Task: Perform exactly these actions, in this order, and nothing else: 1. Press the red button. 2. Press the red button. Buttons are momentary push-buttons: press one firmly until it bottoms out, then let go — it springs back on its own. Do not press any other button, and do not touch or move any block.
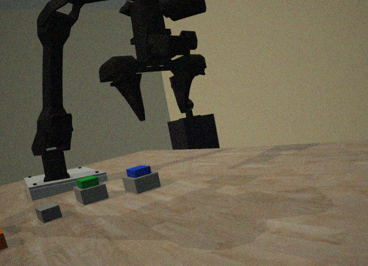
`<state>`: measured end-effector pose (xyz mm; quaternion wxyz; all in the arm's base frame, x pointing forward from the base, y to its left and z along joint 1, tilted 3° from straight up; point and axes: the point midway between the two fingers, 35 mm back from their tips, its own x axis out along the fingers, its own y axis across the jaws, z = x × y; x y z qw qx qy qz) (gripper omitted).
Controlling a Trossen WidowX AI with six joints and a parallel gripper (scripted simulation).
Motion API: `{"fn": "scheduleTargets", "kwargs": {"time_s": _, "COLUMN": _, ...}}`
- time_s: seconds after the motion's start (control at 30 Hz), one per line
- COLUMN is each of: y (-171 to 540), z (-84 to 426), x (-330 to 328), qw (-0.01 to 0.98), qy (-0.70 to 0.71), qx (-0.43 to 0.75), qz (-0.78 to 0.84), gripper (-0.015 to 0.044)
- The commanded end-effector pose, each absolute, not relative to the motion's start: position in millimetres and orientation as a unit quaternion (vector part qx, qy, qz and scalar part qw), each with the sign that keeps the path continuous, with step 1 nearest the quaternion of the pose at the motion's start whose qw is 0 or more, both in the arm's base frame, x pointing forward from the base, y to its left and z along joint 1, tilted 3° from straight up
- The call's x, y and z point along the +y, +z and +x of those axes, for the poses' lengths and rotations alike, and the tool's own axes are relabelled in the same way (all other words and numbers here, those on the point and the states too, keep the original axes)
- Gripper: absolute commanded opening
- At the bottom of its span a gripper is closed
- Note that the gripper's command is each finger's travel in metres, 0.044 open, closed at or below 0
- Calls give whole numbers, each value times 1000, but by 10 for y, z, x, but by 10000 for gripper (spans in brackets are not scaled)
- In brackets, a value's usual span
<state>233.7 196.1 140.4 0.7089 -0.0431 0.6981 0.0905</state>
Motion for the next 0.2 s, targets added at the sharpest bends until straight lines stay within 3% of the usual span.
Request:
{"fn": "scheduleTargets", "kwargs": {"time_s": 0.0, "y": 1521, "z": 2031, "x": 2318, "qw": 711, "qy": 88, "qx": 697, "qz": -40, "gripper": 400}}
{"fn": "scheduleTargets", "kwargs": {"time_s": 0.17, "y": 1526, "z": 2014, "x": 2334, "qw": 711, "qy": 88, "qx": 697, "qz": -39, "gripper": 400}}
